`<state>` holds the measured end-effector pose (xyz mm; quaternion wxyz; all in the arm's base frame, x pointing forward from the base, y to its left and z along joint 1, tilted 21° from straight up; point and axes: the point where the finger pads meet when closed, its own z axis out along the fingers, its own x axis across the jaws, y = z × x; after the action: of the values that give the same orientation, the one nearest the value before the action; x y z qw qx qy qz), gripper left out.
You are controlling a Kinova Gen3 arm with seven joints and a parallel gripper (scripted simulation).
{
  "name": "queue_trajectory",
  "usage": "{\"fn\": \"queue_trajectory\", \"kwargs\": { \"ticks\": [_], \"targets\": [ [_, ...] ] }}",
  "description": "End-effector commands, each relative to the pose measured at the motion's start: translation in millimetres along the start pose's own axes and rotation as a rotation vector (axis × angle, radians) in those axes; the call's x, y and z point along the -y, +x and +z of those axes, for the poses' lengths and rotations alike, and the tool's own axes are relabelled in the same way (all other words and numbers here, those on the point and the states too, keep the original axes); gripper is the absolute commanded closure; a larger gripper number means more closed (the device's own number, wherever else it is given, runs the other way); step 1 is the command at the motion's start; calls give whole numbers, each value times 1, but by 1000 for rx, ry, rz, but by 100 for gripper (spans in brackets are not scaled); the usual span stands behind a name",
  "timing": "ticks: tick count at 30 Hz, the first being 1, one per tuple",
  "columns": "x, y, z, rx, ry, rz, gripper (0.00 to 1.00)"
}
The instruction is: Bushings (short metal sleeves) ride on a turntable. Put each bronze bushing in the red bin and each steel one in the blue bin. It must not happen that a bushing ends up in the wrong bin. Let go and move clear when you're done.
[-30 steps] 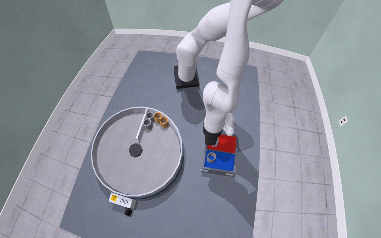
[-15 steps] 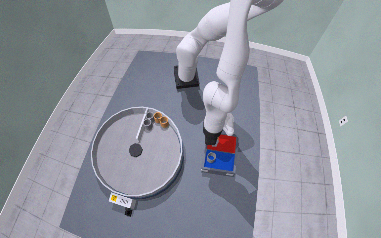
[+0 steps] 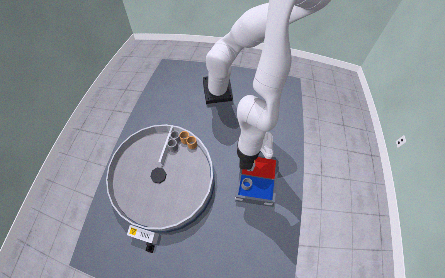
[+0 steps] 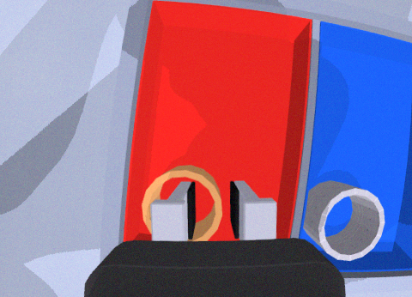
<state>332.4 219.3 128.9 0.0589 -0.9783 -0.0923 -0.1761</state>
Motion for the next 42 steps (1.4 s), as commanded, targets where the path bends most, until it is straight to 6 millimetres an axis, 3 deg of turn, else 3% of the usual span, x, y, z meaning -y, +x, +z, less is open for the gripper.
{"fn": "queue_trajectory", "kwargs": {
  "ticks": [1,42],
  "targets": [
    [0,0,0,-1,1,0,53],
    [-1,-1,-5,-1,1,0,53]
  ]
}}
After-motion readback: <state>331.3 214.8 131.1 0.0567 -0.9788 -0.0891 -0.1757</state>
